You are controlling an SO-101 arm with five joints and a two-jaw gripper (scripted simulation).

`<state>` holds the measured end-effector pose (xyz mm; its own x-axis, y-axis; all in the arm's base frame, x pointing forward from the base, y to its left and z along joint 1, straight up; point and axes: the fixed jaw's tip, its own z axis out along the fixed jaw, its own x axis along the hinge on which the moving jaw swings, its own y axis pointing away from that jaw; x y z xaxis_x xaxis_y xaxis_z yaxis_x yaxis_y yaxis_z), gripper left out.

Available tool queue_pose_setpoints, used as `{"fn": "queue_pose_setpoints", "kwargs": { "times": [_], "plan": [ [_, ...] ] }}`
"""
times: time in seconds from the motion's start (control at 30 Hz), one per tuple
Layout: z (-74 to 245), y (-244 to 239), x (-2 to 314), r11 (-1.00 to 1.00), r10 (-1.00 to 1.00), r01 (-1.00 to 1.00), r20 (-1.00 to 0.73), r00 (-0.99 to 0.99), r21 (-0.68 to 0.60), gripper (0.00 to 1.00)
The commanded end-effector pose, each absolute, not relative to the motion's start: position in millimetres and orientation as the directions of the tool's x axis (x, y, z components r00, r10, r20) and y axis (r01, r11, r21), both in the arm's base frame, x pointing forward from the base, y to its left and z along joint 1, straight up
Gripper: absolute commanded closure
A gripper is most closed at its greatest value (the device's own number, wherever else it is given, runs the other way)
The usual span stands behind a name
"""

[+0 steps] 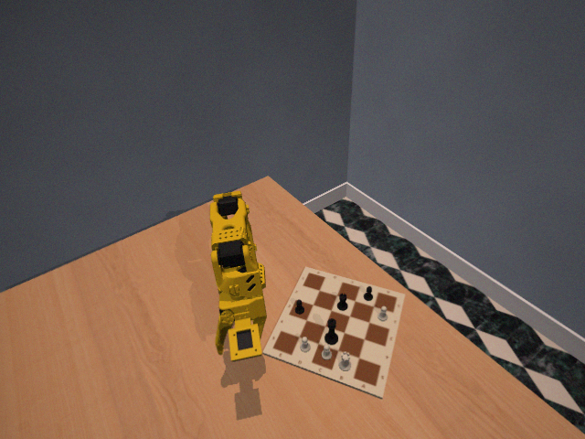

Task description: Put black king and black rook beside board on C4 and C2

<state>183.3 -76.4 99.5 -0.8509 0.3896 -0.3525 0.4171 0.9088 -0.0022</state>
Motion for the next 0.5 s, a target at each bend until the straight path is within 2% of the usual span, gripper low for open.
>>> {"fn": "queue_pose_setpoints", "kwargs": {
  "times": [0.0, 0.47],
  "plan": [
    [101.9, -108.3, 170.1, 0.838, 0.513, 0.546, -0.327, -0.794, -0.01, 0.65],
    [103.7, -148.8, 134.3, 0.668, 0.712, 0.744, -0.284, -0.643, -0.011, 0.6]
  ]
}}
